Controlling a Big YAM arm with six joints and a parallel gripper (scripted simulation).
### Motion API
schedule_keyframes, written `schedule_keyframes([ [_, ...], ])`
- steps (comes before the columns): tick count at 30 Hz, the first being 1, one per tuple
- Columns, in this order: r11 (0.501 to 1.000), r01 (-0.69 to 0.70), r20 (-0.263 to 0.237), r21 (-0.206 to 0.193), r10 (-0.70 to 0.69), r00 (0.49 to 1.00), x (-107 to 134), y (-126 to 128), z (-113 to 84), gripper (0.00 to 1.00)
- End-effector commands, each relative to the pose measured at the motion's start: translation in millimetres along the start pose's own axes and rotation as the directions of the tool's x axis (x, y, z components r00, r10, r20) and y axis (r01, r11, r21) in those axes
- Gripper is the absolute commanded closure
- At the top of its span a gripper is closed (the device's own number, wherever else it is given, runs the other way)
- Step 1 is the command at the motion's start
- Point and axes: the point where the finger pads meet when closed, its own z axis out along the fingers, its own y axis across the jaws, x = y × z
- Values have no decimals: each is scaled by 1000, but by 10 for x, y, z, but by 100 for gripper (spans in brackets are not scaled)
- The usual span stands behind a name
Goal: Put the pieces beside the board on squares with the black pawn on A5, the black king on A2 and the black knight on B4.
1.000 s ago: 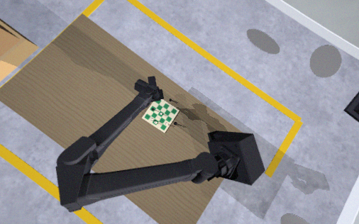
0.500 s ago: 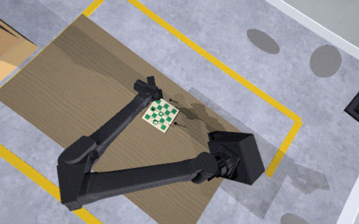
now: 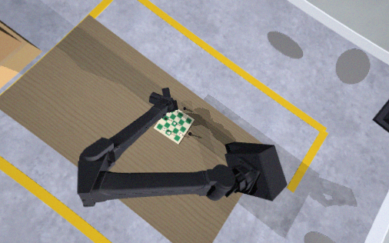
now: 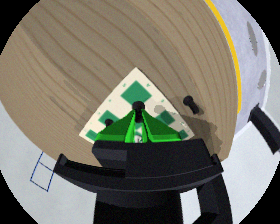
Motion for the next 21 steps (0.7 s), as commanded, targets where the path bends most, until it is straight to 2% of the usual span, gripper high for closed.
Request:
schedule_keyframes([
  [1, 1000, -6, 4, -10, 7, 1000, -21, 35, 147, 100],
  [8, 1000, -7, 3, -10, 7, 1000, -19, 36, 297, 100],
  [21, 1000, -5, 6, -9, 5, 1000, -35, 15, 290, 100],
])
